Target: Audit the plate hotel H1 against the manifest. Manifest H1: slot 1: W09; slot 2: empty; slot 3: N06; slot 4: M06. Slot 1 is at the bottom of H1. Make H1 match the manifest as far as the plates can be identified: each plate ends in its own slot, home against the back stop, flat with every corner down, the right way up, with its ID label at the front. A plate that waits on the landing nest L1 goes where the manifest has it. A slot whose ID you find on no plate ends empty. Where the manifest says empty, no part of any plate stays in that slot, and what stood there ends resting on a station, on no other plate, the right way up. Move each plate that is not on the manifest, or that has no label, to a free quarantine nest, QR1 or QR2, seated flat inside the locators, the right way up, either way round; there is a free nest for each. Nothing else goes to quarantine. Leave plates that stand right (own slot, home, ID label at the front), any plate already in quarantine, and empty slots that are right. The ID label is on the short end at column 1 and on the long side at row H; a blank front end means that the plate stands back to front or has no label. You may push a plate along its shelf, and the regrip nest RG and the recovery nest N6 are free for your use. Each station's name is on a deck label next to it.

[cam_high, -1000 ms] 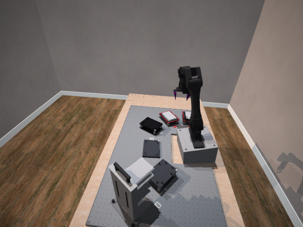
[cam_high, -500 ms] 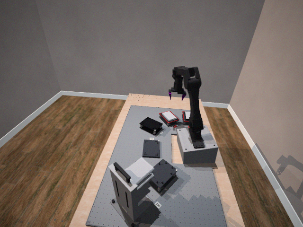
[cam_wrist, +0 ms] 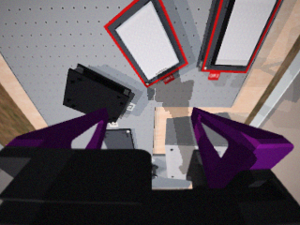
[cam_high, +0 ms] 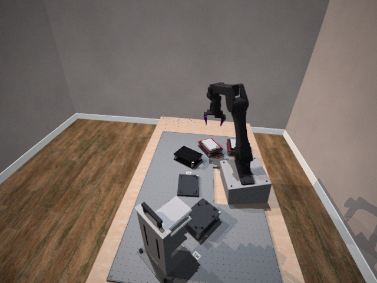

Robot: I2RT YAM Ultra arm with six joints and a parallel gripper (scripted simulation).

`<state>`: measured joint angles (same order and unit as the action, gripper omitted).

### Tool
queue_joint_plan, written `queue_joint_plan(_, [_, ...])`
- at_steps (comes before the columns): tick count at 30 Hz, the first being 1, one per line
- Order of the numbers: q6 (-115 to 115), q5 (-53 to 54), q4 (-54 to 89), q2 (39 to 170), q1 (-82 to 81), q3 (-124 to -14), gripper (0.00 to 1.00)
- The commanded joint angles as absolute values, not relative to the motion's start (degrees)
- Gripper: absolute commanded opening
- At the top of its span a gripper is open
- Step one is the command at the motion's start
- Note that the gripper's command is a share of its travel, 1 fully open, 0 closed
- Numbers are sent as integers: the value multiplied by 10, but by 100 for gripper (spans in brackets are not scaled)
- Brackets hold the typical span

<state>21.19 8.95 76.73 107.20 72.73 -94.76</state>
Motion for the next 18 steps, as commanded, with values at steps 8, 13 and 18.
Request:
queue_joint_plan(8, [217, 102, 745, 1031, 699, -923, 100])
queue_joint_plan(13, [193, 115, 725, 1003, 682, -889, 100])
queue_joint_plan(18, [171, 128, 705, 976, 663, -859, 100])
